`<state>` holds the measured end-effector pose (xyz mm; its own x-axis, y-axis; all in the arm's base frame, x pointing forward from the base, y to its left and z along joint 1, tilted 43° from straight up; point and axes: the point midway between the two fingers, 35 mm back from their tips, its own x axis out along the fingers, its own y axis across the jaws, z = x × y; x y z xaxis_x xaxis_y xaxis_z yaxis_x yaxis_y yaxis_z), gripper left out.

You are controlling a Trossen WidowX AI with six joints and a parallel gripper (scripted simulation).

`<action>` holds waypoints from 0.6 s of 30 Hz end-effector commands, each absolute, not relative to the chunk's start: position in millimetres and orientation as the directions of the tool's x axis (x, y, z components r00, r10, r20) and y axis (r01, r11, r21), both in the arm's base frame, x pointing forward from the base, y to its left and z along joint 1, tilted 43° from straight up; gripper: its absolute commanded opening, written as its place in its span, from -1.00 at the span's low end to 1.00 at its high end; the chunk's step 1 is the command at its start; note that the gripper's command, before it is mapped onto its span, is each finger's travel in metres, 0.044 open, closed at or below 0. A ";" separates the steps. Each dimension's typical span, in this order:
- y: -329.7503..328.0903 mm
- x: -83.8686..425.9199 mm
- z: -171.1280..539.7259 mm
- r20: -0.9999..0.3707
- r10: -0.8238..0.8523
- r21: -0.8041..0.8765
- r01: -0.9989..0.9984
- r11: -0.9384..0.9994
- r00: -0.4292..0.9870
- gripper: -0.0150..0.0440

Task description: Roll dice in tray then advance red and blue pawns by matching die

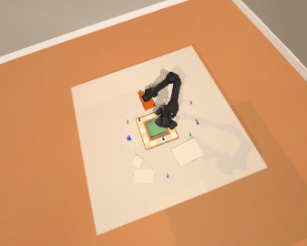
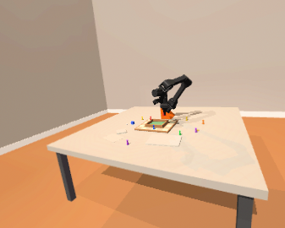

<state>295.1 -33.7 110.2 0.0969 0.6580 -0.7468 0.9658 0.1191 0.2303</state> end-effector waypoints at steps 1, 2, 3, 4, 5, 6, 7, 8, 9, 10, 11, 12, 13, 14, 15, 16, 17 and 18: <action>-52.7 285.8 82.2 -0.745 0.661 0.138 0.990 0.021 0.090 -0.49; -57.2 283.2 75.5 -0.744 0.662 0.116 0.993 -0.004 0.090 -0.49; -61.5 280.5 68.8 -0.742 0.664 0.094 0.995 -0.029 0.090 -0.49; -65.7 277.5 62.2 -0.741 0.666 0.072 0.996 -0.054 0.089 -0.49; -69.8 274.3 55.6 -0.739 0.668 0.050 0.996 -0.078 0.089 -0.49; -73.6 271.0 49.1 -0.737 0.670 0.027 0.994 -0.103 0.089 -0.49; -76.6 268.1 43.9 -0.735 0.672 0.009 0.992 -0.123 0.089 -0.49; -78.4 266.3 40.8 -0.734 0.673 -0.002 0.991 -0.134 0.090 -0.49; -78.9 265.7 39.7 -0.734 0.673 -0.006 0.990 -0.138 0.090 -0.49; -78.9 265.7 39.7 -0.734 0.673 -0.006 0.990 -0.138 0.090 -0.49; -78.9 265.7 39.7 -0.734 0.673 -0.006 0.990 -0.138 0.090 -0.49; -78.7 265.5 39.5 -0.737 0.670 -0.008 0.991 -0.137 0.087 -0.49; -78.0 265.0 38.9 -0.747 0.661 -0.013 0.991 -0.131 0.077 -0.49; -77.0 264.3 38.0 -0.762 0.644 -0.022 0.992 -0.123 0.063 -0.49; -75.9 263.4 36.9 -0.781 0.622 -0.033 0.993 -0.115 0.046 -0.49; -74.9 262.5 35.9 -0.800 0.600 -0.043 0.993 -0.107 0.030 -0.49; -74.1 261.8 35.0 -0.818 0.576 -0.053 0.994 -0.100 0.015 -0.49; -73.4 261.1 34.2 -0.835 0.551 -0.061 0.994 -0.094 0.001 -0.49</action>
